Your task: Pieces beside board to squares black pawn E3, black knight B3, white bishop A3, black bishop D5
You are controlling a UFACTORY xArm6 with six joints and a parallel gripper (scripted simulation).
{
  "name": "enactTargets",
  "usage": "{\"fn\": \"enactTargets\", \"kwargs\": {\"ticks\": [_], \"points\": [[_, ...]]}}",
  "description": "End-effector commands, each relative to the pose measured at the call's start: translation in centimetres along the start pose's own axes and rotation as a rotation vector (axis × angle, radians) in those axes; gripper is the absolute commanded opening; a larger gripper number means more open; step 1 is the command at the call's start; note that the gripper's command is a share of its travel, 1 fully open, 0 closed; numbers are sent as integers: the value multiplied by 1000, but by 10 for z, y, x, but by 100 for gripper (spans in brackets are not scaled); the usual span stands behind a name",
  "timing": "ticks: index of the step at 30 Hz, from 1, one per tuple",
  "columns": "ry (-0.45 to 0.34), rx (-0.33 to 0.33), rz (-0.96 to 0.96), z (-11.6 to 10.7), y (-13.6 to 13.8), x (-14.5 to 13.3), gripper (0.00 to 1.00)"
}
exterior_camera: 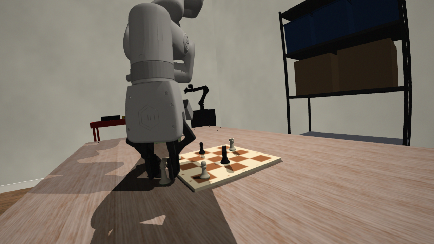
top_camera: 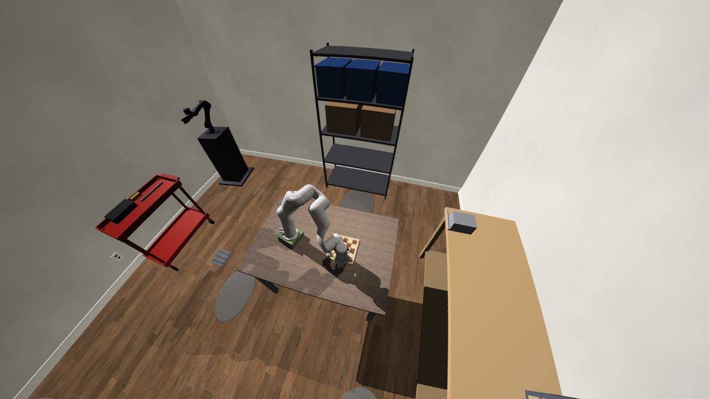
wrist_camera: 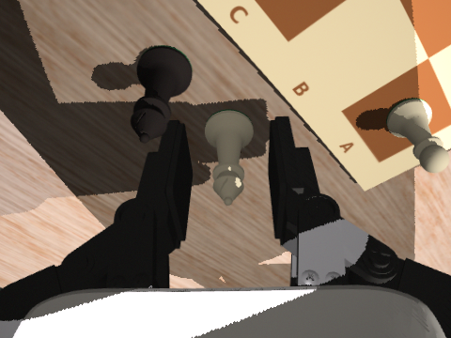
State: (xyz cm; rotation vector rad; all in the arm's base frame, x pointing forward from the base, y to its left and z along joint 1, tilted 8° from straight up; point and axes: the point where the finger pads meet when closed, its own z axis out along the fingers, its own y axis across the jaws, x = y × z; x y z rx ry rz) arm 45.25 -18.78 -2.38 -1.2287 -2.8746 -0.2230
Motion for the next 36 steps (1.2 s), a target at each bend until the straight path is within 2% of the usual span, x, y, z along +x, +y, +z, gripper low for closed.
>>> {"fn": "enactTargets", "kwargs": {"ticks": [1, 6, 7, 36], "points": [[-4, -1, 0, -2, 1, -2, 37], [-4, -1, 0, -2, 1, -2, 37], [-4, -1, 0, -2, 1, -2, 0], [-4, -1, 0, -2, 1, -2, 0]]}}
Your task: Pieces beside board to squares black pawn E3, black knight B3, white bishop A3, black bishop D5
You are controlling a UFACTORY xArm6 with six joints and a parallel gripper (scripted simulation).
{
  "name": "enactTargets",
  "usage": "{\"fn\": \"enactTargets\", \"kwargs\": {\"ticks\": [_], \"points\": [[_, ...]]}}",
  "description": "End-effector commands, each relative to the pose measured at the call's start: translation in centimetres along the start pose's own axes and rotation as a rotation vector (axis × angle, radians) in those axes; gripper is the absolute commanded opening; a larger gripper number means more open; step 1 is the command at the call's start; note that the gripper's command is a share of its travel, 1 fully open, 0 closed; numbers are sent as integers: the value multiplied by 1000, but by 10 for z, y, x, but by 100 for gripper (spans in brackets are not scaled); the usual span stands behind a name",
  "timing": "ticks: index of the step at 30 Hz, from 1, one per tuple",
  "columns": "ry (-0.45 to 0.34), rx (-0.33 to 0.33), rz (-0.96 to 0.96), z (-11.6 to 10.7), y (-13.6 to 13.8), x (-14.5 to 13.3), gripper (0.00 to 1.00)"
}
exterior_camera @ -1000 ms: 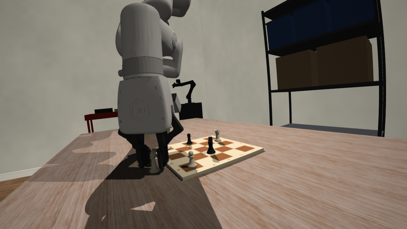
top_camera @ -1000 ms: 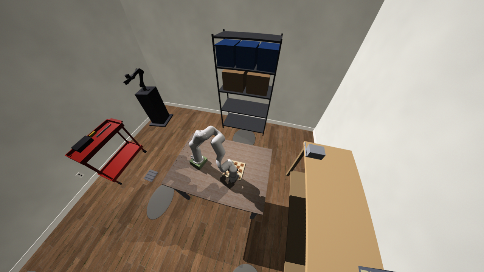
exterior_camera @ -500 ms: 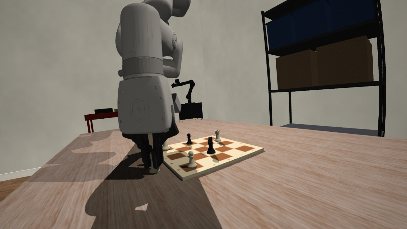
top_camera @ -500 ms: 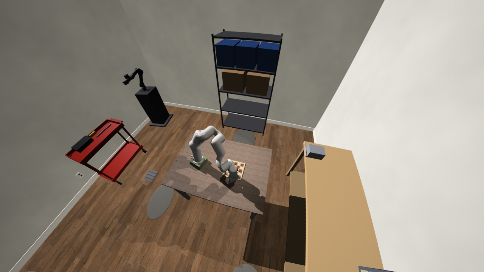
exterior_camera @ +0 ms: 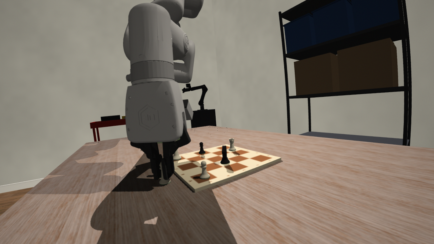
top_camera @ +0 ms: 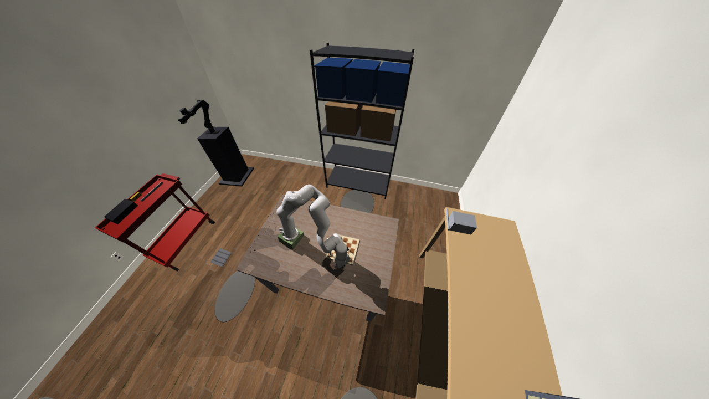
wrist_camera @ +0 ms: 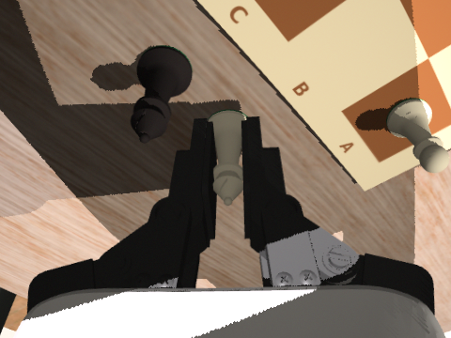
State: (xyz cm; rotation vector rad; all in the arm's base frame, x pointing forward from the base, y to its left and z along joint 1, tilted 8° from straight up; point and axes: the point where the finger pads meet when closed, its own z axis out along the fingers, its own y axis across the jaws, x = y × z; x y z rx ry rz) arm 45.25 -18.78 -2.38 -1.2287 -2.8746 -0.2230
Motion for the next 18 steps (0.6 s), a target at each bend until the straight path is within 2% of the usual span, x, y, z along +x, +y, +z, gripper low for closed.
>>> {"fn": "enactTargets", "kwargs": {"ticks": [1, 9, 12, 17, 18], "points": [[-4, -1, 0, -2, 1, -2, 0], [-4, -1, 0, -8, 1, -2, 0], [-4, -1, 0, -22, 1, -1, 0], [-4, -1, 0, -60, 1, -1, 0], [-4, -1, 0, -60, 1, -1, 0]]}}
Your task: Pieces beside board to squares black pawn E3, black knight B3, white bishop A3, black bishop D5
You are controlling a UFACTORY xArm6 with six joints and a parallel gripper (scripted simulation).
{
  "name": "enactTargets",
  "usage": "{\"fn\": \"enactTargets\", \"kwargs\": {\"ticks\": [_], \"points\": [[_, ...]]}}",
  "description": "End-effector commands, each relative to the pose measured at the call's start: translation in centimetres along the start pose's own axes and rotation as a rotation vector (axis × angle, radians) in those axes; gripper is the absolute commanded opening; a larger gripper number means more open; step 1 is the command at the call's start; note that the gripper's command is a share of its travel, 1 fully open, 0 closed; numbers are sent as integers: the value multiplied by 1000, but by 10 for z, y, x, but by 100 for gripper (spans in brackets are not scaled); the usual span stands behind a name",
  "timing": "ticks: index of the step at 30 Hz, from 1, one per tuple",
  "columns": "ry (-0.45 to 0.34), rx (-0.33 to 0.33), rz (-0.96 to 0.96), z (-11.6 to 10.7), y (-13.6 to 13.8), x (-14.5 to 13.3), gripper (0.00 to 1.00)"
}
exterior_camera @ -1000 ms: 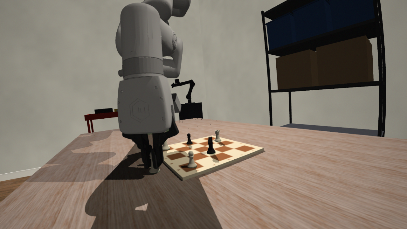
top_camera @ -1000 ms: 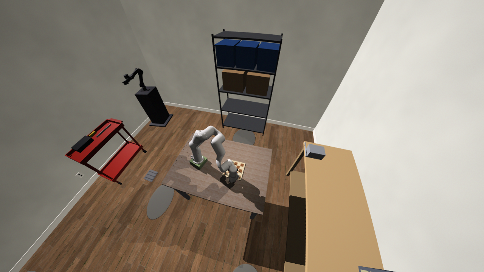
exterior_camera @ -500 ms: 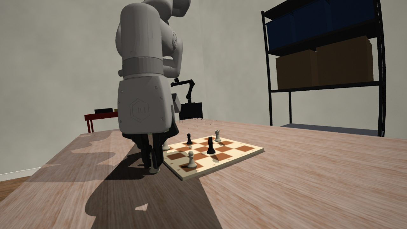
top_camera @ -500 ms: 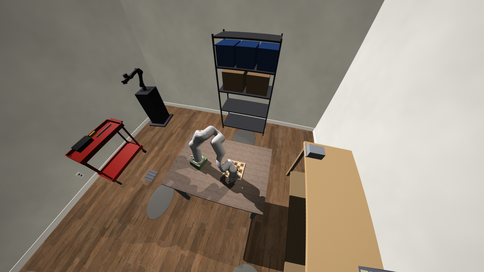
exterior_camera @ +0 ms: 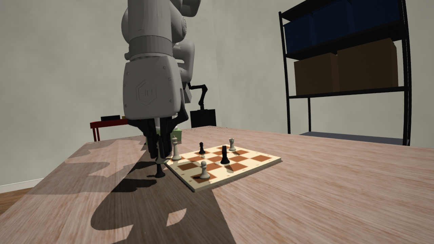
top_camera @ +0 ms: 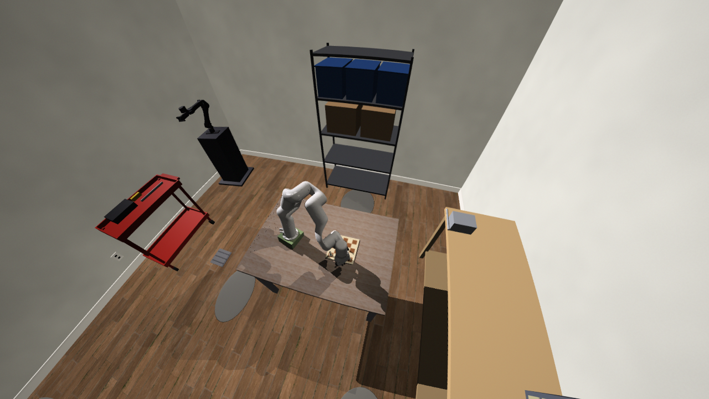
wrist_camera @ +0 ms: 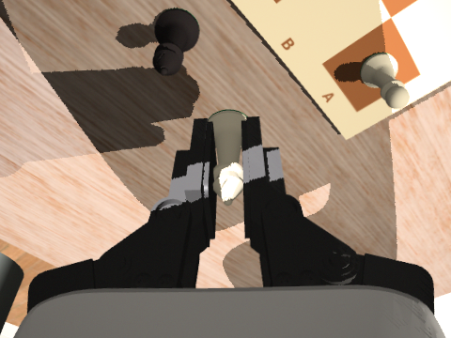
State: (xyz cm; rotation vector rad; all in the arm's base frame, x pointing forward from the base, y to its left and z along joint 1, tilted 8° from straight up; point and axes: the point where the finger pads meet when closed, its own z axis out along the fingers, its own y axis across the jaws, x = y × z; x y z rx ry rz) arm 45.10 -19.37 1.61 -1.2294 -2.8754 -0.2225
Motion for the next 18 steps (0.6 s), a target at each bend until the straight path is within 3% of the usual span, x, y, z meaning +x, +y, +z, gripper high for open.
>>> {"fn": "enactTargets", "kwargs": {"ticks": [1, 8, 18], "points": [[-3, -1, 0, -20, 1, -1, 0], [-3, -1, 0, -58, 1, -1, 0], [-3, -1, 0, -61, 1, -1, 0]]}}
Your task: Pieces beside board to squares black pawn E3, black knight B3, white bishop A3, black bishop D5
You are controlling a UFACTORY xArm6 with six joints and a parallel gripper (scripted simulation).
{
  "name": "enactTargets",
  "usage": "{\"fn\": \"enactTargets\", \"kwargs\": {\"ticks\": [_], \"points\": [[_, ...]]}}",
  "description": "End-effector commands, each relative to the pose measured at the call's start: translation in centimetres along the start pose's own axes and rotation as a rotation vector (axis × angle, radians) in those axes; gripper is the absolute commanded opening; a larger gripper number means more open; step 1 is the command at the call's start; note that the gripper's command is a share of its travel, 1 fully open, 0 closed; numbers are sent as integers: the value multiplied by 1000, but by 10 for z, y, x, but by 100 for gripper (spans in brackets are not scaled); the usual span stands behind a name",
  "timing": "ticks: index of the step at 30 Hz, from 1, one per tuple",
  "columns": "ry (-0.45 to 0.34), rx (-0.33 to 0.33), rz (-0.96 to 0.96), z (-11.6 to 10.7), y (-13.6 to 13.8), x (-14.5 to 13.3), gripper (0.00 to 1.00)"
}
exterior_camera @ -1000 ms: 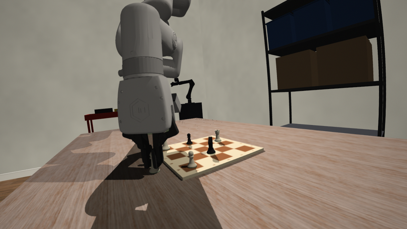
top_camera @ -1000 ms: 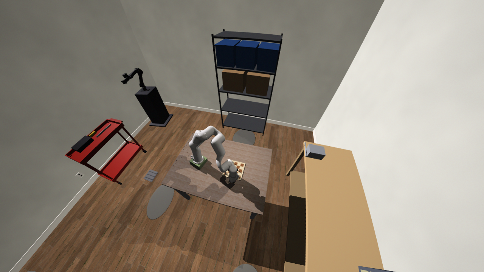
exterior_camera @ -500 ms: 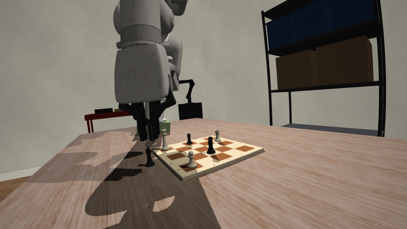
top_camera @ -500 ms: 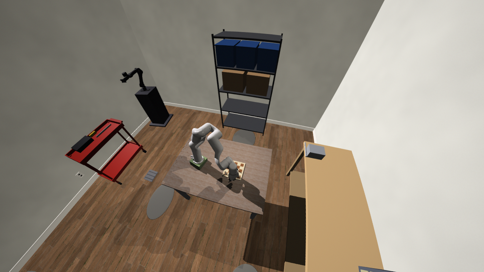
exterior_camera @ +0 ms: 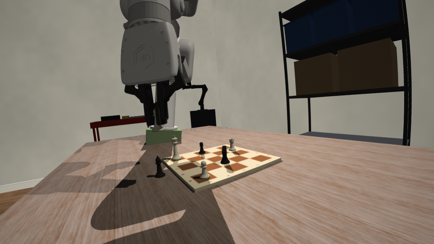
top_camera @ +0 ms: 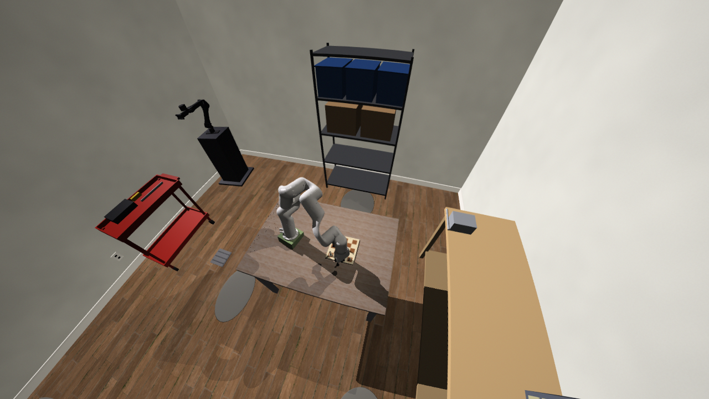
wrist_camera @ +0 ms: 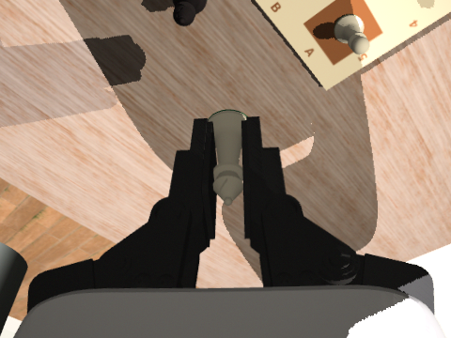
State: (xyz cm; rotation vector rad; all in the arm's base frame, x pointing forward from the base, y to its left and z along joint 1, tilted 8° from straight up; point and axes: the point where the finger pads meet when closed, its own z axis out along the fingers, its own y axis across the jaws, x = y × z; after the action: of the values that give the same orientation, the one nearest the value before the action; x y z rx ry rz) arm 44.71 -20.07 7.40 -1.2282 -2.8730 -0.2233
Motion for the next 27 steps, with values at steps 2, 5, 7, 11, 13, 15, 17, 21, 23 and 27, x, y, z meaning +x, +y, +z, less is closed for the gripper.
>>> {"fn": "enactTargets", "kwargs": {"ticks": [2, 5, 7, 11, 13, 15, 17, 21, 23, 27], "points": [[-6, -2, 0, -3, 1, -2, 0], [-6, -1, -141, -4, 30, 7, 0], [-6, 0, -265, -5, 55, 16, 0], [-6, 1, -528, -8, 107, 40, 0], [-6, 0, -617, -9, 125, 50, 0], [-6, 0, -661, -9, 133, 55, 0], [-6, 0, -661, -9, 133, 55, 0], [-6, 0, -668, -9, 134, 56, 0], [-6, 0, -668, -9, 134, 56, 0], [-6, 0, -668, -9, 134, 56, 0]]}}
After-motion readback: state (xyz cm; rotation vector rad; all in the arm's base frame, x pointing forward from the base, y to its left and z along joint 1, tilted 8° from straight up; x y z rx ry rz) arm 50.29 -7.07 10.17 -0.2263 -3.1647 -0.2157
